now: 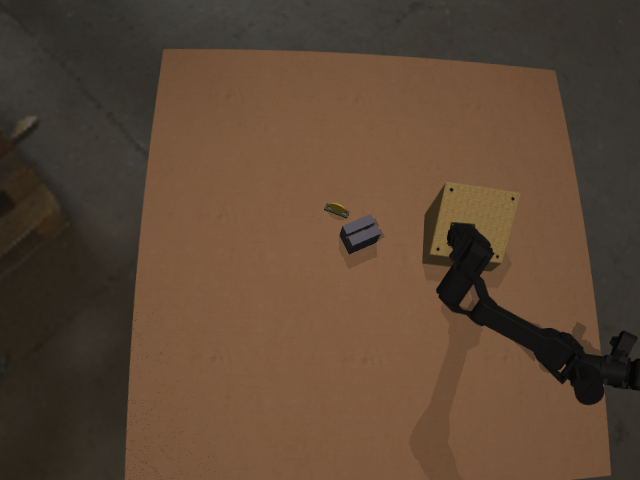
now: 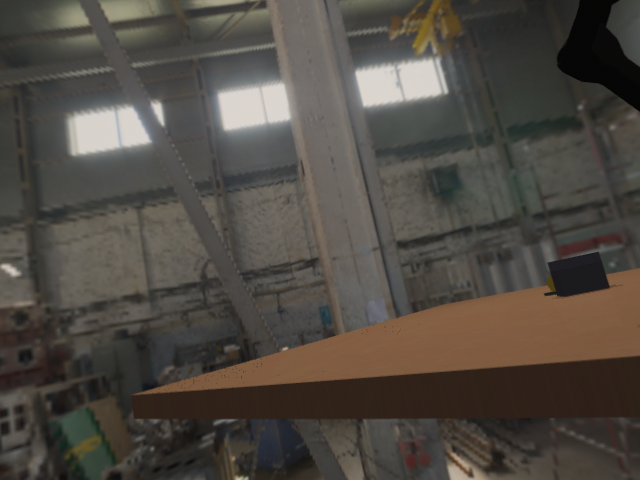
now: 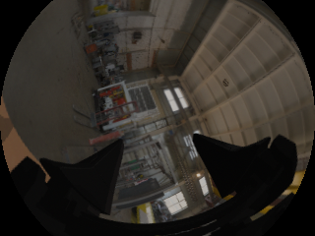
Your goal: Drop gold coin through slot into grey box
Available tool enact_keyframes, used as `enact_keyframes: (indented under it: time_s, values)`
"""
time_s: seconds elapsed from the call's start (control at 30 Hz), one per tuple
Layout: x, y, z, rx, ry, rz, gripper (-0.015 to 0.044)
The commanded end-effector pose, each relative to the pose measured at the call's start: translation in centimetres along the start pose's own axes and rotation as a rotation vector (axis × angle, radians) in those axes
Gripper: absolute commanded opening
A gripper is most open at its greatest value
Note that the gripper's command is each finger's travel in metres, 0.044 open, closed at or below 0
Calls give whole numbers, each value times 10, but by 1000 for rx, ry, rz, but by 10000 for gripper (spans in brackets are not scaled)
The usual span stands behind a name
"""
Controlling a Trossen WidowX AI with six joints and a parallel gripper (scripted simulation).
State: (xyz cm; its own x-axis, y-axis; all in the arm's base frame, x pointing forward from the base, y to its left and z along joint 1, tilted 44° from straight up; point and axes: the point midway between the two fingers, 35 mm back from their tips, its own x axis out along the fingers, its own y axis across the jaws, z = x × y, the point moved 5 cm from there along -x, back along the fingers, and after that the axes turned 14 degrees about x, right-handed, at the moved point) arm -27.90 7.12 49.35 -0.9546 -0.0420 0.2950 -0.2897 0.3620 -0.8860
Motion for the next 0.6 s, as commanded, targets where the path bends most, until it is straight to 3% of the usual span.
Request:
enact_keyframes:
  time_s: [0.0,0.27,0.57]
  values:
    - [0,1,-1,2,4,5,374]
    - [-17,48,-69,122,214,169,164]
    - [-73,94,-151,296,517,307,161]
